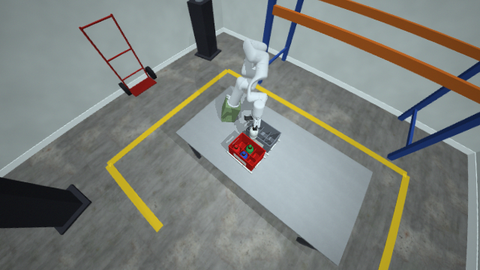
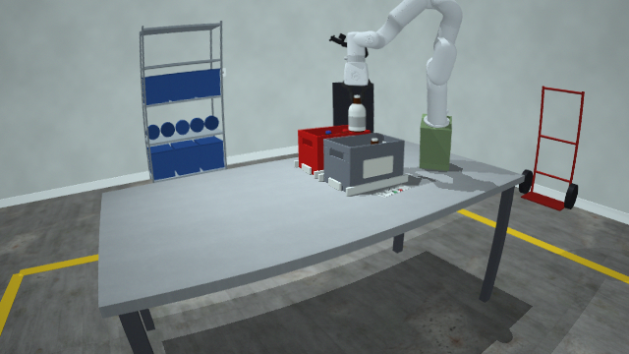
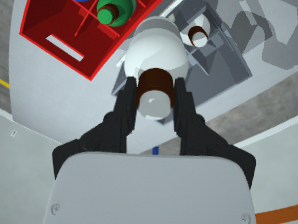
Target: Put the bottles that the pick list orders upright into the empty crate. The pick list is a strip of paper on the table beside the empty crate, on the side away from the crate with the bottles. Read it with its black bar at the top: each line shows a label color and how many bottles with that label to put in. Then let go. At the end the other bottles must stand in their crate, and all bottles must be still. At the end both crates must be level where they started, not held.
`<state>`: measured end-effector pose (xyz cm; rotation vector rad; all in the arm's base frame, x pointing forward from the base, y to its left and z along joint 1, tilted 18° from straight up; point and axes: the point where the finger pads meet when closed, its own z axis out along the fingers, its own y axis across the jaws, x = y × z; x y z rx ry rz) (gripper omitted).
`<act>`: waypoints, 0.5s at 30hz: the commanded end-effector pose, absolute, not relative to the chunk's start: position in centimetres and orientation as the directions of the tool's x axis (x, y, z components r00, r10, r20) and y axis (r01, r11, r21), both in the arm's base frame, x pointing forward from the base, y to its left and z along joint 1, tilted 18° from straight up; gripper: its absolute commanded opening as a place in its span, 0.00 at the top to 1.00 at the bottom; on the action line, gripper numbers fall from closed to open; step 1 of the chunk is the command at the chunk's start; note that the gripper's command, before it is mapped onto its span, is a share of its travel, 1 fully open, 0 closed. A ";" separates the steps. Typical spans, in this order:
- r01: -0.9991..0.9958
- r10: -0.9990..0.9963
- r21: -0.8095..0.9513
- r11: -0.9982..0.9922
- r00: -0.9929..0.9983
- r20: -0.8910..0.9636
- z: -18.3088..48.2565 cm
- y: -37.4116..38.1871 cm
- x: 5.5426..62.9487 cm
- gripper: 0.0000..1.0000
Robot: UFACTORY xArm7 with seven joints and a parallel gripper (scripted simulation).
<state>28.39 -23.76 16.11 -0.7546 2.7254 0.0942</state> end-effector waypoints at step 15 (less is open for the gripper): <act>-0.509 -0.490 -0.023 0.860 -0.813 -0.314 17.2 -21.7 30.6 1.00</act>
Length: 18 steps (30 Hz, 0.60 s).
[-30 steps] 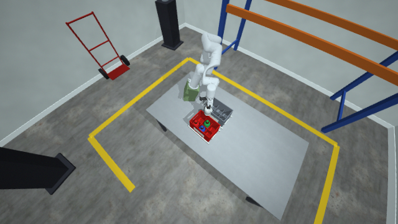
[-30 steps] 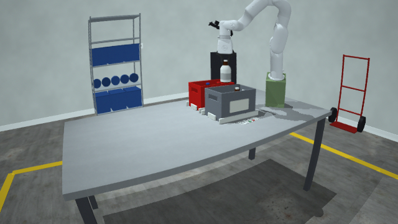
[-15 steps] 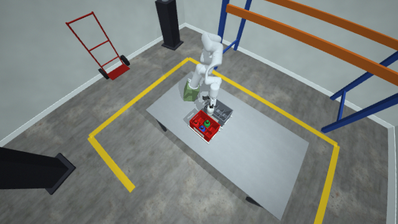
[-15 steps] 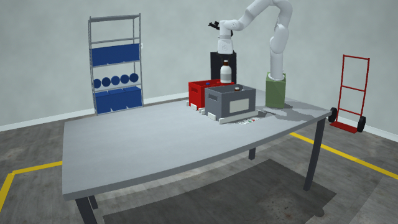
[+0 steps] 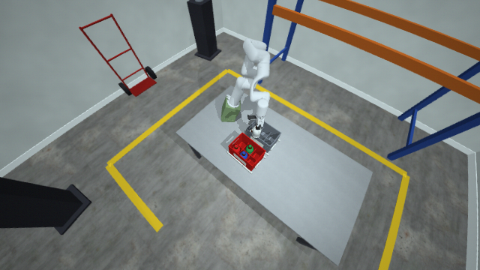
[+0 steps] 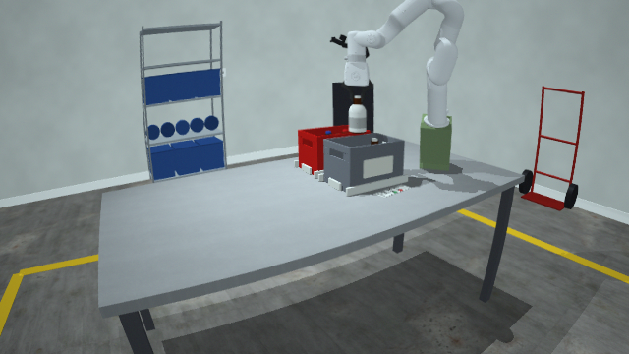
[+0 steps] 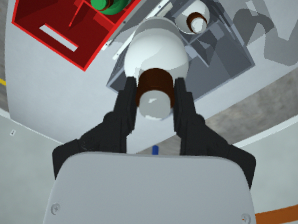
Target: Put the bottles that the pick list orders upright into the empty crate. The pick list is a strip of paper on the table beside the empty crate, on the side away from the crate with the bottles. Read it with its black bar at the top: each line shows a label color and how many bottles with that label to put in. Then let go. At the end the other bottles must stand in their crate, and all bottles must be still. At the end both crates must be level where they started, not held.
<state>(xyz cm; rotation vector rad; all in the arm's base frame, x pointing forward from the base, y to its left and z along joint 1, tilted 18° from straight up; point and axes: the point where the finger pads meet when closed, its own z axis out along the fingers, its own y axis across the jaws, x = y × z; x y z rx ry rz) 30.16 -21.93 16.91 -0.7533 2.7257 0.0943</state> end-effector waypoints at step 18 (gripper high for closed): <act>-0.509 -0.490 -0.023 0.860 -0.813 -0.314 18.1 -19.7 32.6 1.00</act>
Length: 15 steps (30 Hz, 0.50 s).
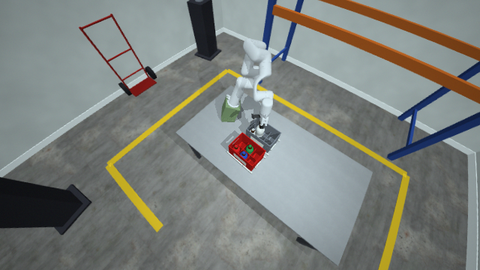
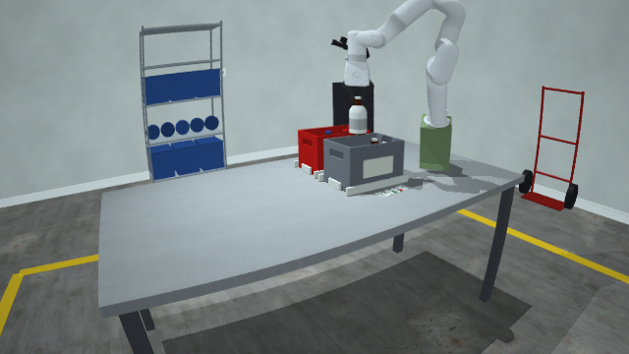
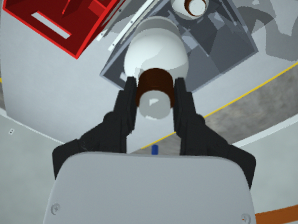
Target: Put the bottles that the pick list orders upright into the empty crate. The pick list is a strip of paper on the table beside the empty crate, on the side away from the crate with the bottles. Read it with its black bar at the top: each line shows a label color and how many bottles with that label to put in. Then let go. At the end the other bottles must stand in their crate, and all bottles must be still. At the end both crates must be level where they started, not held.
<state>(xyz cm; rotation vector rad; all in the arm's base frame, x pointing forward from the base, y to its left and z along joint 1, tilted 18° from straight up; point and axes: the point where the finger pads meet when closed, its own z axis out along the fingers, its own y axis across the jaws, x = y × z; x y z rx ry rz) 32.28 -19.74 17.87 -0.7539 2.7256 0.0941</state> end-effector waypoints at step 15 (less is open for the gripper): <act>-0.509 -0.490 -0.023 0.860 -0.813 -0.314 18.7 -18.4 33.8 1.00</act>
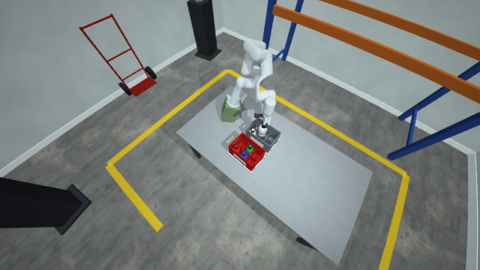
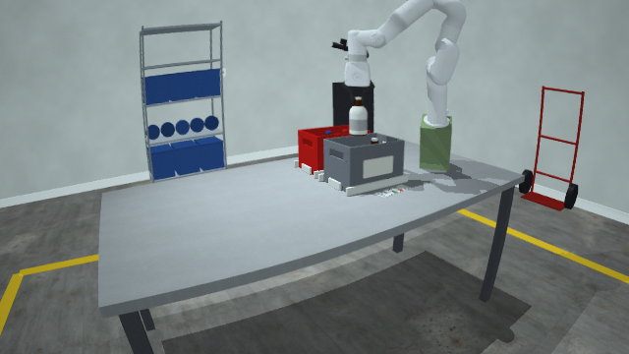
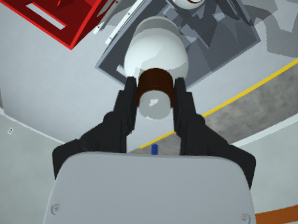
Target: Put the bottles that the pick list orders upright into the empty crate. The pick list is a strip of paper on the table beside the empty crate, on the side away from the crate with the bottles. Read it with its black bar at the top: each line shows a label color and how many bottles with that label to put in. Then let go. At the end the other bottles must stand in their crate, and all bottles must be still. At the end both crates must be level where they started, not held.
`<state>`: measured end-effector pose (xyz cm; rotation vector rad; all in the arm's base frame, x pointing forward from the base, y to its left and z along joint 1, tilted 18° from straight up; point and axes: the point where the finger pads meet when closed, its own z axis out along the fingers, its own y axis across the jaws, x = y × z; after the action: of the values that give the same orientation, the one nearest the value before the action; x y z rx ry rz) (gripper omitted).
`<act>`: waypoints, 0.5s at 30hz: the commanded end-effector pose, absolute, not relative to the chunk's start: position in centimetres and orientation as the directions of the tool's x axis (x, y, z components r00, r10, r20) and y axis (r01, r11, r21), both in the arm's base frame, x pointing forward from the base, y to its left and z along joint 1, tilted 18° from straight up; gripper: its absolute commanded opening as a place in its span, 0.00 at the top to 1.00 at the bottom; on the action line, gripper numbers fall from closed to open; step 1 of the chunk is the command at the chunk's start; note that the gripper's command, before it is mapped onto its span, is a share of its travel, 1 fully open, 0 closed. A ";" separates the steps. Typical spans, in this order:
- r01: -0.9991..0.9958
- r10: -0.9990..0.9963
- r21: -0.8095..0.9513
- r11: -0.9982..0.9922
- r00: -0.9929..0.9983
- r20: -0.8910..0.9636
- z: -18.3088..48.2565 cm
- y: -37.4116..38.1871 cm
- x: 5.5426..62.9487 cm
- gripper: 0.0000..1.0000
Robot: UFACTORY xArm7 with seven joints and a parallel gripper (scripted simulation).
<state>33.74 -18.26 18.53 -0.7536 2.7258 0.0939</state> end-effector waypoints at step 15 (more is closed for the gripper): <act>-0.509 -0.490 -0.023 0.860 -0.813 -0.314 18.6 -18.5 33.7 1.00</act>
<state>33.67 -18.34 18.49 -0.7528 2.7263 0.0942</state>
